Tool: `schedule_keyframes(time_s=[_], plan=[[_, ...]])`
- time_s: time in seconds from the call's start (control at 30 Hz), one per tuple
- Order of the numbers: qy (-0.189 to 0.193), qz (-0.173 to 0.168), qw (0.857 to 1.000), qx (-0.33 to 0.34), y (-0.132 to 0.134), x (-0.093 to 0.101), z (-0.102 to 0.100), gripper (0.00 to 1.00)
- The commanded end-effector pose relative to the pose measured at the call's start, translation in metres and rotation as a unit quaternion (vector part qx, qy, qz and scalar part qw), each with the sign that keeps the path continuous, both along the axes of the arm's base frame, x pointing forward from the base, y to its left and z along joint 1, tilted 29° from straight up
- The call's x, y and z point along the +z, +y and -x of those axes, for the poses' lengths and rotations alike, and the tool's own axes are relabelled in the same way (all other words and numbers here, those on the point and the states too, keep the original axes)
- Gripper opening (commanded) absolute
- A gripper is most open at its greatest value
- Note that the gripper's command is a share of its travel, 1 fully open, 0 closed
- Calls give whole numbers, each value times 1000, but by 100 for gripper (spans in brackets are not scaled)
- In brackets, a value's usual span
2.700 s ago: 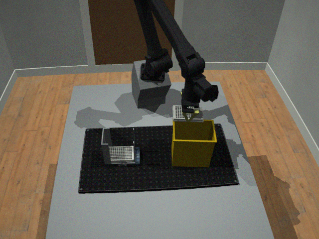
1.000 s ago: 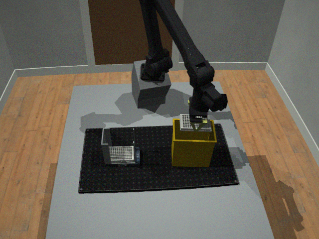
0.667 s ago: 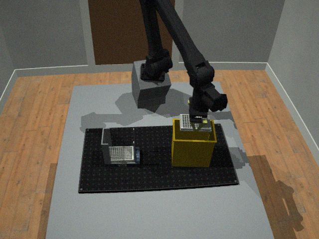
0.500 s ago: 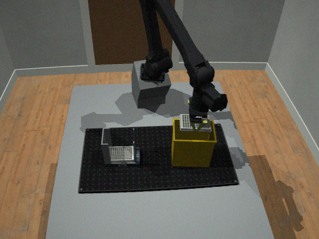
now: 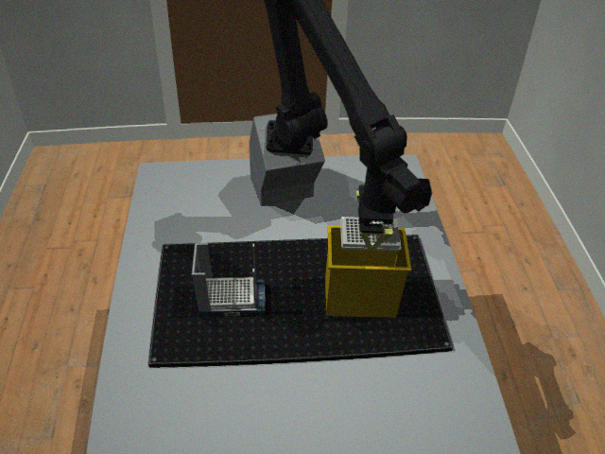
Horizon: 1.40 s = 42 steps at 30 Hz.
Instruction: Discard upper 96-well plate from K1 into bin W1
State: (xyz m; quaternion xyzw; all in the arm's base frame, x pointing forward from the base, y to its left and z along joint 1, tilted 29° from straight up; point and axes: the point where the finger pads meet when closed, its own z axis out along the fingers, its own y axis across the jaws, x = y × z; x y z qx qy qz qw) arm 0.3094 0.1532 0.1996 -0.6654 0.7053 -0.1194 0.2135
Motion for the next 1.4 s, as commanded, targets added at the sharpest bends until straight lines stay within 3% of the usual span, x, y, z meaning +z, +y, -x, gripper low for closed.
schedule_keyframes(time_s=[0.0,0.67,0.97,1.0,1.07,1.17,1.37], plan=[[-27,-15,1000,-2,7,35,-19,0],[-35,-19,999,-1,9,36,-24,0],[-34,-19,999,-1,11,22,-31,0],[-27,-15,1000,-1,9,12,-28,0],[-27,-15,1000,-1,9,12,-28,0],[-12,-6,1000,-1,4,-10,-21,0],[-19,-10,1000,-2,3,-12,-21,0]])
